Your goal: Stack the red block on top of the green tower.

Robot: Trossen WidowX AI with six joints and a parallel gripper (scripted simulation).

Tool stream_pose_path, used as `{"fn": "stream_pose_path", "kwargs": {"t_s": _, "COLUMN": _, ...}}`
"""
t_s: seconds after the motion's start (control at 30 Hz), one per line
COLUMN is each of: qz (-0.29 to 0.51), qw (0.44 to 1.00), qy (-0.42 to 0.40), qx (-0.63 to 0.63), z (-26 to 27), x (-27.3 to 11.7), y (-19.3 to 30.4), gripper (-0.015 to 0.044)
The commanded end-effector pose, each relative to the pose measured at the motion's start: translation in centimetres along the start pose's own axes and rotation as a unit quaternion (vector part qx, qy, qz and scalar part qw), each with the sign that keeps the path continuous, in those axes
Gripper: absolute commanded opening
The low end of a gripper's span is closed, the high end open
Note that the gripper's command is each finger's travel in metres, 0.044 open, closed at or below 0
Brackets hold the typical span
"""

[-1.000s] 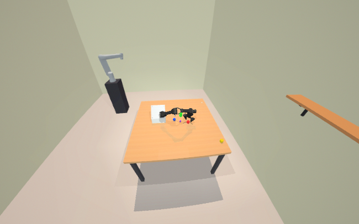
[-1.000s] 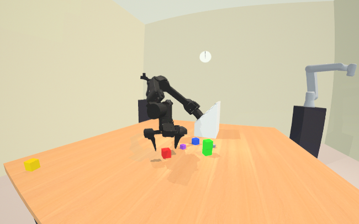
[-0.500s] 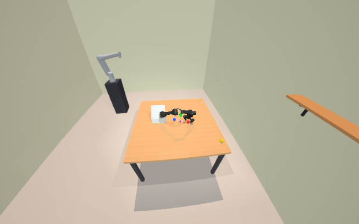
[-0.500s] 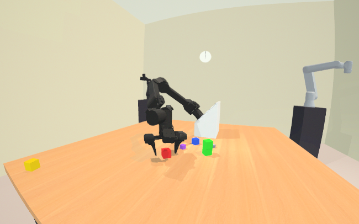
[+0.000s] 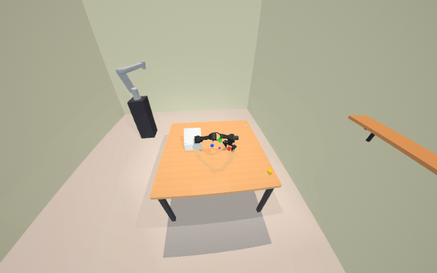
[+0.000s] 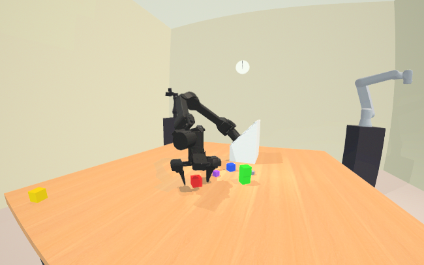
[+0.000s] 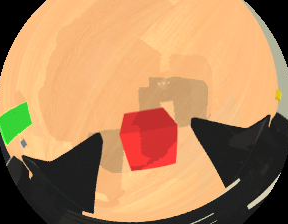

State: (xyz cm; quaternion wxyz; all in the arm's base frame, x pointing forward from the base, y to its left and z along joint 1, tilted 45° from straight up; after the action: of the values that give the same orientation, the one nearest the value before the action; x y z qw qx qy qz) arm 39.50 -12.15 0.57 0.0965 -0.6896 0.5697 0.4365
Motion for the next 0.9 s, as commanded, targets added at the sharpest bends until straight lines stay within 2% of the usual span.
{"fn": "stream_pose_path", "kwargs": {"t_s": 0.0, "qz": 0.002, "qw": 1.000, "qy": 0.001, "qx": -0.002, "z": 0.0, "x": 0.0, "y": 0.1, "gripper": 0.0388}}
{"fn": "stream_pose_path", "kwargs": {"t_s": 0.3, "qz": 0.002, "qw": 1.000, "qy": 0.001, "qx": -0.002, "z": 0.0, "x": 0.0, "y": 0.1, "gripper": 0.0151}}
{"fn": "stream_pose_path", "kwargs": {"t_s": 0.5, "qz": 0.002, "qw": 1.000, "qy": 0.001, "qx": -0.002, "z": 0.0, "x": 0.0, "y": 0.1, "gripper": 0.0111}}
{"fn": "stream_pose_path", "kwargs": {"t_s": 0.63, "qz": 0.002, "qw": 1.000, "qy": 0.001, "qx": -0.002, "z": 0.0, "x": -1.0, "y": 0.0, "gripper": 0.0006}}
{"fn": "stream_pose_path", "kwargs": {"t_s": 0.87, "qz": 0.001, "qw": 1.000, "qy": 0.000, "qx": -0.002, "z": 0.0, "x": -4.8, "y": -0.1, "gripper": 0.0000}}
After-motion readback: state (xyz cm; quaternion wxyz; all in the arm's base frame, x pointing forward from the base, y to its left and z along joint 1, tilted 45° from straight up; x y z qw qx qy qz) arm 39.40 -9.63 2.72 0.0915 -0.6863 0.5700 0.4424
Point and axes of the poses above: the point midway between the two fingers, 35 mm back from their tips, its own x axis out along the fingers, its own z axis across the jaws, y = z × x, the point moved 2 cm from there along -x, back along the fingers, and after that the axes turned 10 degrees about x, right-handed, at the moved point
